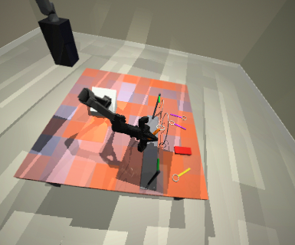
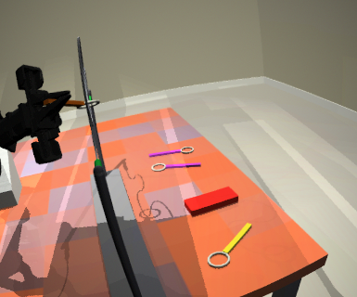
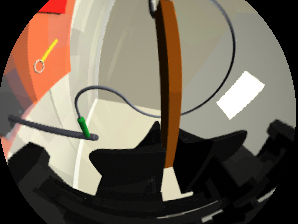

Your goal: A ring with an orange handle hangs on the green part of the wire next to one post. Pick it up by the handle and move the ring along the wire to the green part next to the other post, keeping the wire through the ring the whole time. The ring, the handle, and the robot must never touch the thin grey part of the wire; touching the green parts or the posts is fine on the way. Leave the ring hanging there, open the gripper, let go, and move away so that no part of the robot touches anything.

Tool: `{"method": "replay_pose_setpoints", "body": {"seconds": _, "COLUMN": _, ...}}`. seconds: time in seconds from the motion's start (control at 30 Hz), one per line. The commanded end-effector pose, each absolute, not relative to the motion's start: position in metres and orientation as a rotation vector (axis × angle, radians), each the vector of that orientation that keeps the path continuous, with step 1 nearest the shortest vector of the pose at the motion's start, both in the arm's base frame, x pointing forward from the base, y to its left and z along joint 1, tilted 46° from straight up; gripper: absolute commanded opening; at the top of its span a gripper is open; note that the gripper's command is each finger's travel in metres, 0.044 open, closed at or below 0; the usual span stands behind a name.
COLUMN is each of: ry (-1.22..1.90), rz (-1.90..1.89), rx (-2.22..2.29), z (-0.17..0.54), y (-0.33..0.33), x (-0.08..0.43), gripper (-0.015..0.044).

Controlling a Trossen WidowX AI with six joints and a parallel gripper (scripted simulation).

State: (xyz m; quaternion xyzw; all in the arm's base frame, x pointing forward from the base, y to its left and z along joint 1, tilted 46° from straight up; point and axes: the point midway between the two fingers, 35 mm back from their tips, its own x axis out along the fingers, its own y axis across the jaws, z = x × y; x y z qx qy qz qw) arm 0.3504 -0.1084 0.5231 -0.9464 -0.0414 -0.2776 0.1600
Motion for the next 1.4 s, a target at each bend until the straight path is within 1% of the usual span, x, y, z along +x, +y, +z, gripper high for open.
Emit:
{"method": "replay_pose_setpoints", "body": {"seconds": 0.0, "ry": -0.089, "rz": -0.782, "rx": -2.629, "z": 0.519, "y": -0.120, "x": 0.351, "gripper": -0.0150}}
{"method": "replay_pose_setpoints", "body": {"seconds": 0.77, "ry": 0.090, "rz": -0.654, "rx": -2.115, "z": 0.467, "y": -0.181, "x": 0.356, "gripper": -0.0150}}
{"method": "replay_pose_setpoints", "body": {"seconds": 1.37, "ry": 0.210, "rz": -0.540, "rx": -1.687, "z": 0.404, "y": -0.205, "x": 0.360, "gripper": -0.0150}}
